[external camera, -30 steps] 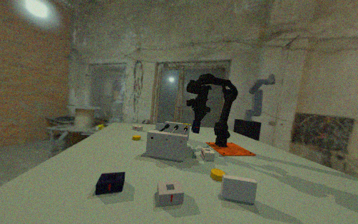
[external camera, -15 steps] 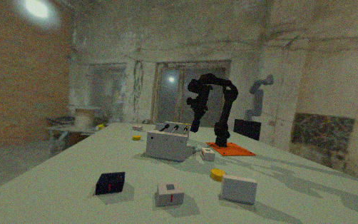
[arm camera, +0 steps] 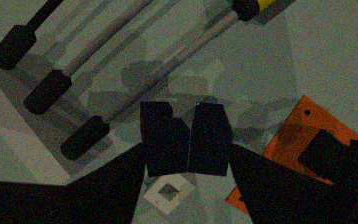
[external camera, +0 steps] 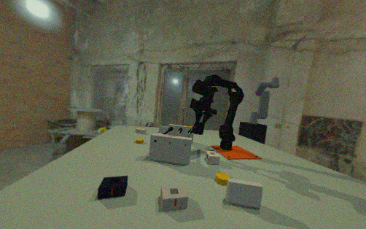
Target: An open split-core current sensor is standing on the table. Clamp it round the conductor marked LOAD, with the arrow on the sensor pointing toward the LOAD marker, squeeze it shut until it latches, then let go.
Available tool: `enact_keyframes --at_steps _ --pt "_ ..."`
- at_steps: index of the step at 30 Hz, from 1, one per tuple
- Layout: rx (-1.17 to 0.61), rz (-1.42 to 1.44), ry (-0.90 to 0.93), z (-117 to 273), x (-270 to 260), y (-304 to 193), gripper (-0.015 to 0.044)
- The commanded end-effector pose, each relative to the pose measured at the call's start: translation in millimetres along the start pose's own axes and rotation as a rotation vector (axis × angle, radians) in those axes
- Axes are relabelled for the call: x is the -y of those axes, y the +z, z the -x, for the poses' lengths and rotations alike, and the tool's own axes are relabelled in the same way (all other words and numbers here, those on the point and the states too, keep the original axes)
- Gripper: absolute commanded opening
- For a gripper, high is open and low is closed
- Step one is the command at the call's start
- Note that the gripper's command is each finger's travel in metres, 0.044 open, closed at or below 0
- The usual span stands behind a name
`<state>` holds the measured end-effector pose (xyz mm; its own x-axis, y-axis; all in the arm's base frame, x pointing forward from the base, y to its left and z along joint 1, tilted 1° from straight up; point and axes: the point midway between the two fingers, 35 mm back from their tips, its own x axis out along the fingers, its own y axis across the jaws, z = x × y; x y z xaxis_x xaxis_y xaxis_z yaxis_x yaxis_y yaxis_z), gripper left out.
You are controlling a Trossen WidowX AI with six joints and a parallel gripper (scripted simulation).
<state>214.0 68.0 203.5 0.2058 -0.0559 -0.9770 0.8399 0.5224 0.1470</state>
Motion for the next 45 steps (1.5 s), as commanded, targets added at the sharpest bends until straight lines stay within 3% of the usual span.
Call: enact_keyframes --at_steps 1,21,45 --pt "0.013 -0.129 0.009 -2 -4 5 0.0000" --pt "0.034 -0.853 0.073 -9 -21 26 0.0000" --pt "0.034 -0.859 0.074 -40 -25 28 0.0000"
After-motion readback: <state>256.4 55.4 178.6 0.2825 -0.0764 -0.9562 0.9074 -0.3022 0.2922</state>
